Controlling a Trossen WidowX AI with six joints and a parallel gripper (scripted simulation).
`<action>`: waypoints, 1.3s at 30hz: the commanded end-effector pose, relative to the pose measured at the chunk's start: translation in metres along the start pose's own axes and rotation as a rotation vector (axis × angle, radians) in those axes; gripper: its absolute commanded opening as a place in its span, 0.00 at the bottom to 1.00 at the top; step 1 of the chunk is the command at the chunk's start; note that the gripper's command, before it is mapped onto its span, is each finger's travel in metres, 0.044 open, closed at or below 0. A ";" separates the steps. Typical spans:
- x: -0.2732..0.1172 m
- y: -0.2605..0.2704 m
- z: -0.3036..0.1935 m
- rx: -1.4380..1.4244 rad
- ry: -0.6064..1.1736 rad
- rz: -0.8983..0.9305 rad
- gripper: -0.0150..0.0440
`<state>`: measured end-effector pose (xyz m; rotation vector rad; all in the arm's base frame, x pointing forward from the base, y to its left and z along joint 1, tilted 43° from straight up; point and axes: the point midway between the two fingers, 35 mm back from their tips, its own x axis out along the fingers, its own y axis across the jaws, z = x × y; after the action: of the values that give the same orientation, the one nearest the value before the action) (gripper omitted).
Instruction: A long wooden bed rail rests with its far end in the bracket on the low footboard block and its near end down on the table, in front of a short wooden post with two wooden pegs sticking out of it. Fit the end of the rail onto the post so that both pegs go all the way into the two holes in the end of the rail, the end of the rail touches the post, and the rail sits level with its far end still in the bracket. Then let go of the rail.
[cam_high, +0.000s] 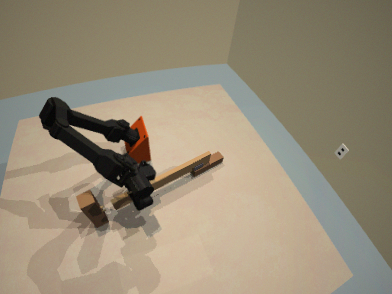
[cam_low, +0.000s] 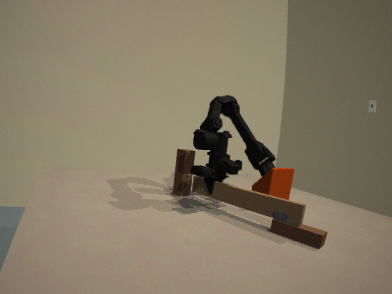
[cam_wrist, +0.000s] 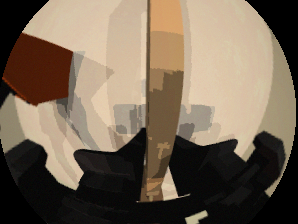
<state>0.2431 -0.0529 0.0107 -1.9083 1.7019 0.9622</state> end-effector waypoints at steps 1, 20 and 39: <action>-0.004 -0.001 0.001 0.004 -0.011 -0.007 0.25; -0.008 0.000 0.001 0.004 -0.011 -0.007 0.25; -0.009 0.000 0.001 0.004 -0.011 -0.007 0.25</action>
<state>0.2431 -0.0474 0.0153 -1.9040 1.6952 0.9634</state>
